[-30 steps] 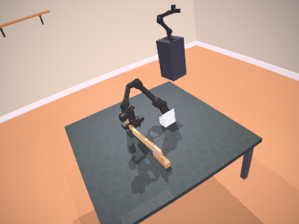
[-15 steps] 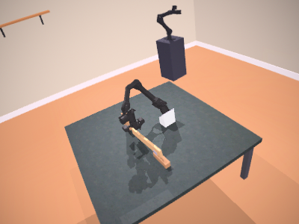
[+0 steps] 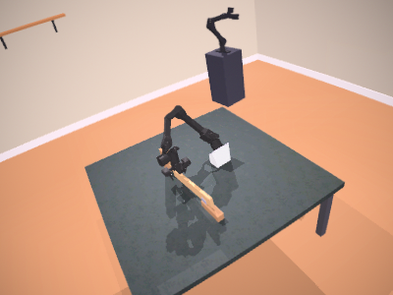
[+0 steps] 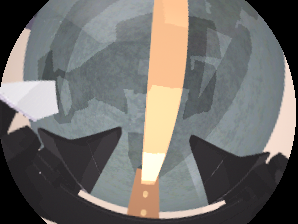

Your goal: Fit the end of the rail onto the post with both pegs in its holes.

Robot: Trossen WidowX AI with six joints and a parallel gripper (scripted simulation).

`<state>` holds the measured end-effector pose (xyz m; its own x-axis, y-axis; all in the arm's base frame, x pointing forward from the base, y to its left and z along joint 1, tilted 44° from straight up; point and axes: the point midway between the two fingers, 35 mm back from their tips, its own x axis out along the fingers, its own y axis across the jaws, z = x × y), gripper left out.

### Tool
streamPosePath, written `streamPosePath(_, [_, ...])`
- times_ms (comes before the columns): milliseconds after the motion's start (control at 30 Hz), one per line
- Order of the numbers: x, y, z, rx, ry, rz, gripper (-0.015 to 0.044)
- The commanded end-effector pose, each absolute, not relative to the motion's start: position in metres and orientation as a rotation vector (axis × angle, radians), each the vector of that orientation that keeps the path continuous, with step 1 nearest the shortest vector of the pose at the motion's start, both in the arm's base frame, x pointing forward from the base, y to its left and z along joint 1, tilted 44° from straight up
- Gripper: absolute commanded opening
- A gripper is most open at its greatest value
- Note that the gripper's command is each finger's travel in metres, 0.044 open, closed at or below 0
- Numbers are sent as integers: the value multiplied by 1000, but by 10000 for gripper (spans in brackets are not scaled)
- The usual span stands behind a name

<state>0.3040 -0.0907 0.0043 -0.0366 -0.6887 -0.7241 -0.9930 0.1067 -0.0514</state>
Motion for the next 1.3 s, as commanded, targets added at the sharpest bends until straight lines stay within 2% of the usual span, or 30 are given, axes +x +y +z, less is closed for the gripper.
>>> streamPosePath(0, [301,-95,-3,-1646,1800,662,440])
streamPosePath(167, [300,-99,-6,-1646,1801,662,440])
streamPosePath(633, [300,-99,-6,-1646,1801,662,72])
streamPosePath(867, [300,-99,-6,-1646,1801,662,26])
streamPosePath(900, [300,-99,-6,-1646,1801,662,0])
streamPosePath(1267, [300,-99,-6,-1646,1801,662,0])
